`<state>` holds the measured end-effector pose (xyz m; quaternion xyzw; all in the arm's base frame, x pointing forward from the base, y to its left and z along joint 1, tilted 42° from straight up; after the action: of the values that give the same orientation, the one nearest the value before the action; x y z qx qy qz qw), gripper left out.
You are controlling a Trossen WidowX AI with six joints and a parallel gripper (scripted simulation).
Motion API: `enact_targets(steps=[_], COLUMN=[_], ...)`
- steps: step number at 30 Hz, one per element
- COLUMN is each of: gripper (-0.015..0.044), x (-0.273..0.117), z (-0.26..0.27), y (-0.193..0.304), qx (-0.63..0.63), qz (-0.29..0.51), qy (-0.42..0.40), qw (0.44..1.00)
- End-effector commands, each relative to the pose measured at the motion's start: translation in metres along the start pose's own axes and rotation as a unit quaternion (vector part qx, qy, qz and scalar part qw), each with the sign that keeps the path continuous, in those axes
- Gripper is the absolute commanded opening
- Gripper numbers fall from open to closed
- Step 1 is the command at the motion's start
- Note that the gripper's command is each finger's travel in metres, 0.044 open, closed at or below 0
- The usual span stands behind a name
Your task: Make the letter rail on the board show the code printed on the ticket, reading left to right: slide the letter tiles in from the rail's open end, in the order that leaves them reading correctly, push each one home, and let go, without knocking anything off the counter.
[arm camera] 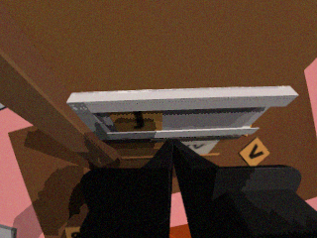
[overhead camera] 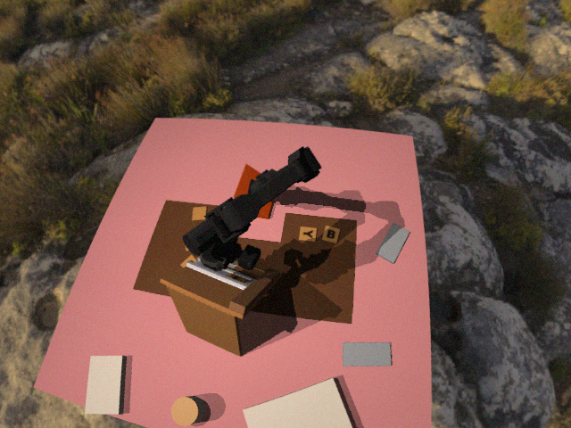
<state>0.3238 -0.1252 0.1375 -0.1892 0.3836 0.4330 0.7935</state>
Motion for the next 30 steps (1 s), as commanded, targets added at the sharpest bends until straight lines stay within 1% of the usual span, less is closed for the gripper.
enact_targets(steps=[1, 30], gripper=[0.0000, 0.0000], x=[0.000, 0.010], z=[-0.002, 0.000], y=[-0.002, -0.008], qx=[-0.002, -0.002], qz=[0.038, 0.038], qy=[-0.008, -0.008], qw=[0.999, 0.999])
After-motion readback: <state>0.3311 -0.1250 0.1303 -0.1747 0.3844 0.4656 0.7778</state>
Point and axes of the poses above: the point midway between the two fingers, 35 mm back from their tips, its own x axis out along the fingers, its own z axis across the jaws, y = z × x, the point moved 1 cm from there along -x, back along the fingers, and after that the axes turned 13 degrees about x, right-handed, at the moved point
